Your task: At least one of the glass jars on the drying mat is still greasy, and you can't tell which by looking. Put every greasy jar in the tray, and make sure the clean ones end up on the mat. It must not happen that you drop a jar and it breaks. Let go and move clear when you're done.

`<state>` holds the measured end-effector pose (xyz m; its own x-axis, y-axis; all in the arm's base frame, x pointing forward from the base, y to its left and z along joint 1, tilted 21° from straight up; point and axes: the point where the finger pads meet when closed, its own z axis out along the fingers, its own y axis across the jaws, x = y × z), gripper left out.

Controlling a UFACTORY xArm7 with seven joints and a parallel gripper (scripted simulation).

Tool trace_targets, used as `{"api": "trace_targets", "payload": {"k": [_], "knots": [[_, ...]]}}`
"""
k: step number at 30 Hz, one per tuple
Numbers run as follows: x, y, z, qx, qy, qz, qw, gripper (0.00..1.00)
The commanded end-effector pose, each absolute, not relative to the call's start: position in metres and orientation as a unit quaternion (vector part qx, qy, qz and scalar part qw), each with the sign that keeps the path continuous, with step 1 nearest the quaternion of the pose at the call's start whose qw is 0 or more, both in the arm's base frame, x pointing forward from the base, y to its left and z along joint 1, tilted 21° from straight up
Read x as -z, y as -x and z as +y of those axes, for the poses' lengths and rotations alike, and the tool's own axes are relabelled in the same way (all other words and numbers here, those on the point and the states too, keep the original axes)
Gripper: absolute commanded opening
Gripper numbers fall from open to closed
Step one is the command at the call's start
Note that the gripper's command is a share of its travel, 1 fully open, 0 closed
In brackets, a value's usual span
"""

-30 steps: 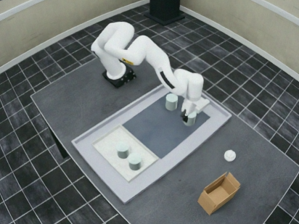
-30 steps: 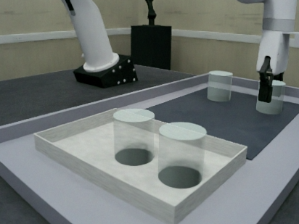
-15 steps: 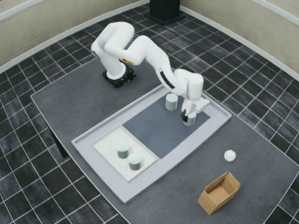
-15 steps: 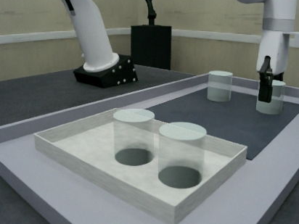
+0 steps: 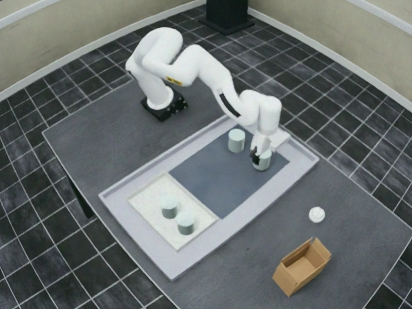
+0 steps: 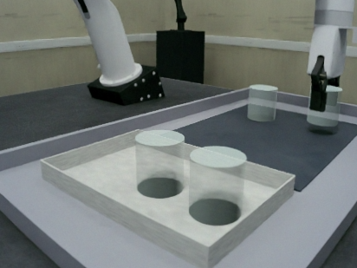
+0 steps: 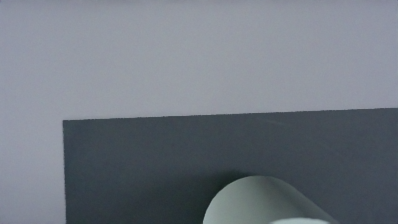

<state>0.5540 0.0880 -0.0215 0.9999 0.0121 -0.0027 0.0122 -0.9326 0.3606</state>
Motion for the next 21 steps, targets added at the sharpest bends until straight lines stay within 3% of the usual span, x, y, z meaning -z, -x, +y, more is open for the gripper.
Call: {"api": "trace_targets", "payload": {"k": [1, 21], "knots": [[0.007, -0.556, 0.095, -0.002, -0.983, 0.007, 0.182, 0.00], [-0.033, -0.555, 0.110, -0.002, -0.983, 0.007, 0.182, 0.00]]}}
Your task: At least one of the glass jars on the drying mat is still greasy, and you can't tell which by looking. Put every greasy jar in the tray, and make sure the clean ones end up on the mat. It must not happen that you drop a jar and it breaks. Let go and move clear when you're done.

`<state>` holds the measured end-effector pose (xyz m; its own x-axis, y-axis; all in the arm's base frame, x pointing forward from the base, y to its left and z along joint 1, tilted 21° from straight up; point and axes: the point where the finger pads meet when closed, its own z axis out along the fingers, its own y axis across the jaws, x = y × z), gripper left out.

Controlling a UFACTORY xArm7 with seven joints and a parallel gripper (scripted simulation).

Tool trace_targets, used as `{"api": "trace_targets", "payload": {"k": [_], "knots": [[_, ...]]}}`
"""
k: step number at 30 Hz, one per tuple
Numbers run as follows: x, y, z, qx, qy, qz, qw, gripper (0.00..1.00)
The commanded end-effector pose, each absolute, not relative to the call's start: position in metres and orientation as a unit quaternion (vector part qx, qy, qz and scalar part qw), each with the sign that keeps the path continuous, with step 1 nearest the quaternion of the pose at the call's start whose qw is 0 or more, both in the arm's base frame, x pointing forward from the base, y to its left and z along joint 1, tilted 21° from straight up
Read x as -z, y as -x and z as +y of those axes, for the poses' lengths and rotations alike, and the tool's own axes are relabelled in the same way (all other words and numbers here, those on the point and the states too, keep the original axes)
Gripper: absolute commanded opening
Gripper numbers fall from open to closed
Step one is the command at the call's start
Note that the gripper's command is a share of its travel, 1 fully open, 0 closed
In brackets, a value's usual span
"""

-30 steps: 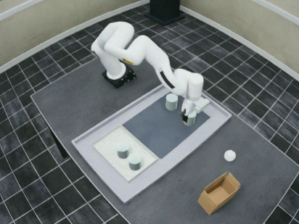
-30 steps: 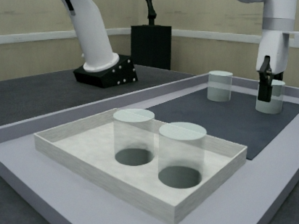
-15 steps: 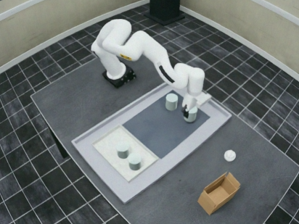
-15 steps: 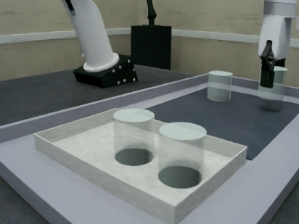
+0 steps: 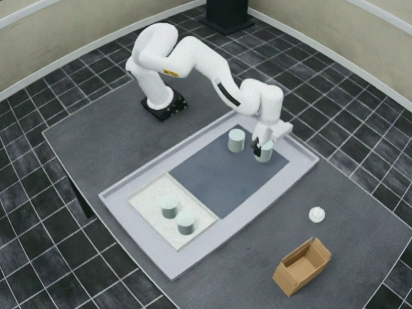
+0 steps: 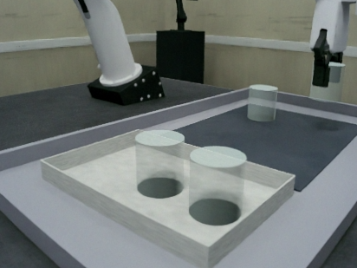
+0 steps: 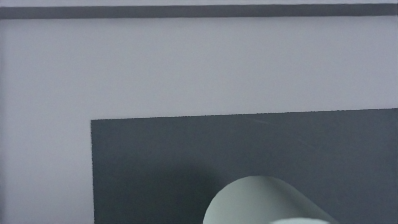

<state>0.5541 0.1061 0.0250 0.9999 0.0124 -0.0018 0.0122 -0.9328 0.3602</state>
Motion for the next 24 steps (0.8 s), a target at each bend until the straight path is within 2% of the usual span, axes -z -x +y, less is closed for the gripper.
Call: {"api": "trace_targets", "payload": {"k": [1, 24], "knots": [[-0.036, -0.555, 0.111, -0.002, -0.983, 0.007, 0.182, 0.00], [-0.085, -0.552, 0.123, -0.002, -0.983, 0.007, 0.182, 0.00]]}}
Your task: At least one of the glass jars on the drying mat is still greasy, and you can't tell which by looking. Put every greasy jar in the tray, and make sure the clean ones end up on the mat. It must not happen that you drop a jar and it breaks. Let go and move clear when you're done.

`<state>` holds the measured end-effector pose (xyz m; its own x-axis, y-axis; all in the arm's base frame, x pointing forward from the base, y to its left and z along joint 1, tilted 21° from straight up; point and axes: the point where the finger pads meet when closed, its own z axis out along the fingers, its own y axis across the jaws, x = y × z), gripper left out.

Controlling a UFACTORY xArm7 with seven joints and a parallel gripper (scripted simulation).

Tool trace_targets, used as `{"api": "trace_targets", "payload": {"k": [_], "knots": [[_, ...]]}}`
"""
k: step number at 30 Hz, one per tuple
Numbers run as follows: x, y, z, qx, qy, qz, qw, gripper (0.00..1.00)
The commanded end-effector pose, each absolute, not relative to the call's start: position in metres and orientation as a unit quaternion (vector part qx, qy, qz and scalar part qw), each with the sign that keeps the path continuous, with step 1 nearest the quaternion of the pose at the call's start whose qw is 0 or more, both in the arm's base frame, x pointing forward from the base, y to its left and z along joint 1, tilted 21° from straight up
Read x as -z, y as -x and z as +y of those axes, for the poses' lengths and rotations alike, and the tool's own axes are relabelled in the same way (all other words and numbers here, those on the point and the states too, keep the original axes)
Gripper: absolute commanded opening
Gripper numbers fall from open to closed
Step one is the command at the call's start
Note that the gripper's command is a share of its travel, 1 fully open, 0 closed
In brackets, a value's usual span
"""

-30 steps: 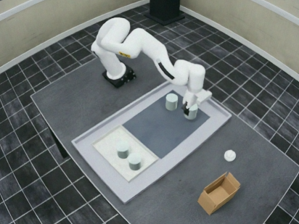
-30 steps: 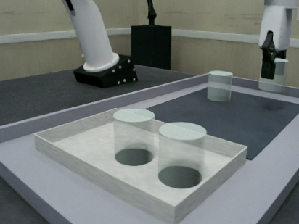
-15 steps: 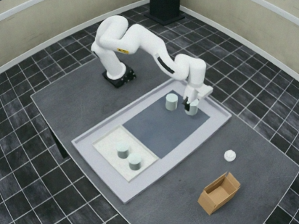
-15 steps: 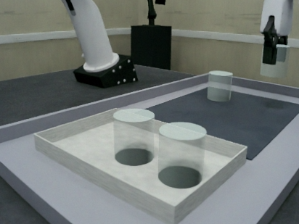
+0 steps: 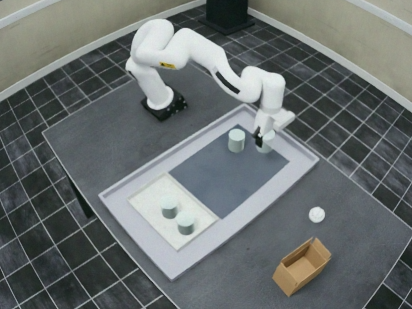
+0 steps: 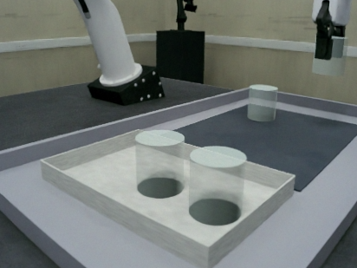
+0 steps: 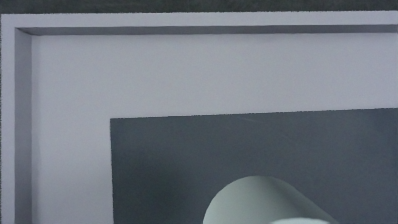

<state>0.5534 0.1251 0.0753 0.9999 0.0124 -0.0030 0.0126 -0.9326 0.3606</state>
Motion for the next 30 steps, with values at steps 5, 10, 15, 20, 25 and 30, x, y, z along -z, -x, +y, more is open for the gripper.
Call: {"api": "trace_targets", "payload": {"k": [5, 10, 15, 20, 25, 30], "knots": [[-0.091, -0.546, 0.109, -0.002, -0.983, 0.007, 0.182, 0.00], [-0.094, -0.543, 0.100, -0.002, -0.983, 0.007, 0.182, 0.00], [-0.099, -0.537, 0.086, -0.002, -0.983, 0.007, 0.182, 0.00], [-0.105, -0.530, 0.072, -0.002, -0.983, 0.007, 0.182, 0.00], [-0.109, -0.526, 0.060, -0.002, -0.983, 0.007, 0.182, 0.00], [-0.114, -0.521, 0.048, -0.002, -0.983, 0.007, 0.182, 0.00]]}}
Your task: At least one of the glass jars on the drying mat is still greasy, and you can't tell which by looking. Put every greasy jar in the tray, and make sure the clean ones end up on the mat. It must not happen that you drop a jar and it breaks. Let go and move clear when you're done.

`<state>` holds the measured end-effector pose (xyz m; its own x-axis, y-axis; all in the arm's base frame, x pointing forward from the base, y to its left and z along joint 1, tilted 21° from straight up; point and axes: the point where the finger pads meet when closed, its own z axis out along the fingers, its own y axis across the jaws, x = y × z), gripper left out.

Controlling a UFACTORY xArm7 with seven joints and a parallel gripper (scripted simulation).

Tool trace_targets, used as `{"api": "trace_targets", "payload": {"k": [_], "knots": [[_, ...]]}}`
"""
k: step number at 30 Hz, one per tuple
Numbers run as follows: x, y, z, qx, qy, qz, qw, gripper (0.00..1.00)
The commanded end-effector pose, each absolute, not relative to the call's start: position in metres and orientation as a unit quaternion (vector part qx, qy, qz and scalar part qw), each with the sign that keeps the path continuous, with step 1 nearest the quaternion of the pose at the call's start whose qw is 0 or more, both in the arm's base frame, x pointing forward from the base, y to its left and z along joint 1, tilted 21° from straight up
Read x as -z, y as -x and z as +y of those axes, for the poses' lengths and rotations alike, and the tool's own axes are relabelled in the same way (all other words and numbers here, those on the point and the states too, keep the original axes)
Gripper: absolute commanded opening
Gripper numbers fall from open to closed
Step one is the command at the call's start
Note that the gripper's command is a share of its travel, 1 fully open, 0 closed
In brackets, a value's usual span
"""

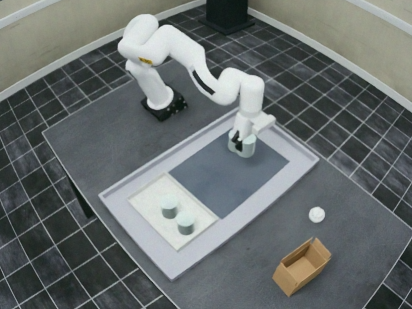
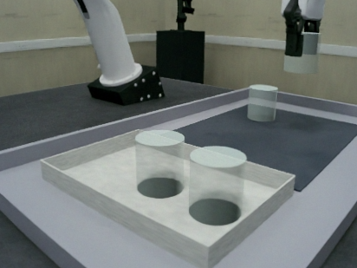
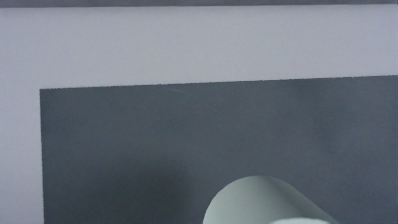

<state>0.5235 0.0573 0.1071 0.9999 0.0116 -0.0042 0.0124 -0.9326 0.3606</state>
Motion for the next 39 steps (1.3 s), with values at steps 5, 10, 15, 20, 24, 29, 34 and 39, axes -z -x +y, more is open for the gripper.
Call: {"api": "trace_targets", "payload": {"k": [5, 10, 15, 20, 24, 29, 34, 39], "knots": [[-0.119, -0.515, 0.034, -0.002, -0.983, 0.007, 0.182, 0.00], [-0.125, -0.509, 0.020, -0.002, -0.983, 0.007, 0.182, 0.00], [-0.128, -0.505, 0.011, -0.002, -0.983, 0.007, 0.182, 0.00], [-0.133, -0.499, -0.003, -0.002, -0.983, 0.007, 0.182, 0.00], [-0.138, -0.494, -0.015, -0.002, -0.983, 0.007, 0.182, 0.00], [-0.142, -0.489, -0.026, -0.002, -0.983, 0.007, 0.182, 0.00], [-0.146, -0.484, -0.038, -0.002, -0.983, 0.007, 0.182, 0.00], [-0.152, -0.478, -0.052, -0.002, -0.983, 0.007, 0.182, 0.00]]}}
